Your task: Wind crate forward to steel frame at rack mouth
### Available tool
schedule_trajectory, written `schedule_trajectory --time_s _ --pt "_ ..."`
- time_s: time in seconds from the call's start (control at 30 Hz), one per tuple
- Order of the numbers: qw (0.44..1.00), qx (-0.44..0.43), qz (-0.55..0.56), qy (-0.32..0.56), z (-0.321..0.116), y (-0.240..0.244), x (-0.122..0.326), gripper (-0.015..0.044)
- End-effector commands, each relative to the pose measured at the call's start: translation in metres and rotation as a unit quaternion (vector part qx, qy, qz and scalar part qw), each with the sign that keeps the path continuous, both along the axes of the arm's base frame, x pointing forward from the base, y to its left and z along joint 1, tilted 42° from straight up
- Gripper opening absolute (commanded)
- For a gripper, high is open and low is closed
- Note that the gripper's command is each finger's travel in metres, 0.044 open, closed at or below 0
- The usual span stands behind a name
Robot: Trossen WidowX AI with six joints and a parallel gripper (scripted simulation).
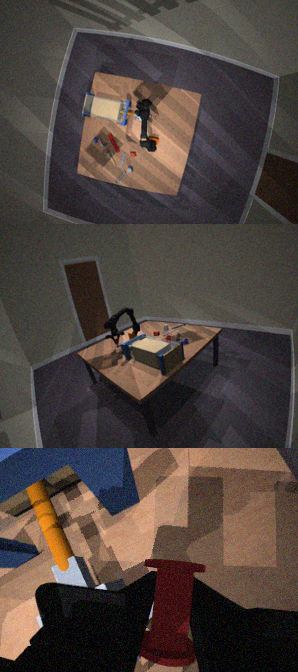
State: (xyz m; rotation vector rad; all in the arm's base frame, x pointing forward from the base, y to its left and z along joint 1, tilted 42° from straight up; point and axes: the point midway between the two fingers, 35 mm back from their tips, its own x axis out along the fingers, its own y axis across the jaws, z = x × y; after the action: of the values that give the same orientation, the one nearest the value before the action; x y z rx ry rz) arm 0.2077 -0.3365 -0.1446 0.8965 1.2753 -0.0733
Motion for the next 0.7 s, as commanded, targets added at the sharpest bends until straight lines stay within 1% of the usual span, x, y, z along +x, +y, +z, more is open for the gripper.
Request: schedule_trajectory --time_s 0.0,0.67 --pt "1.000 0.005 0.012 -0.020 0.003 0.010 0.026 0.0000" --pt "1.000 0.006 0.012 -0.021 0.015 0.024 0.054 0.0000"
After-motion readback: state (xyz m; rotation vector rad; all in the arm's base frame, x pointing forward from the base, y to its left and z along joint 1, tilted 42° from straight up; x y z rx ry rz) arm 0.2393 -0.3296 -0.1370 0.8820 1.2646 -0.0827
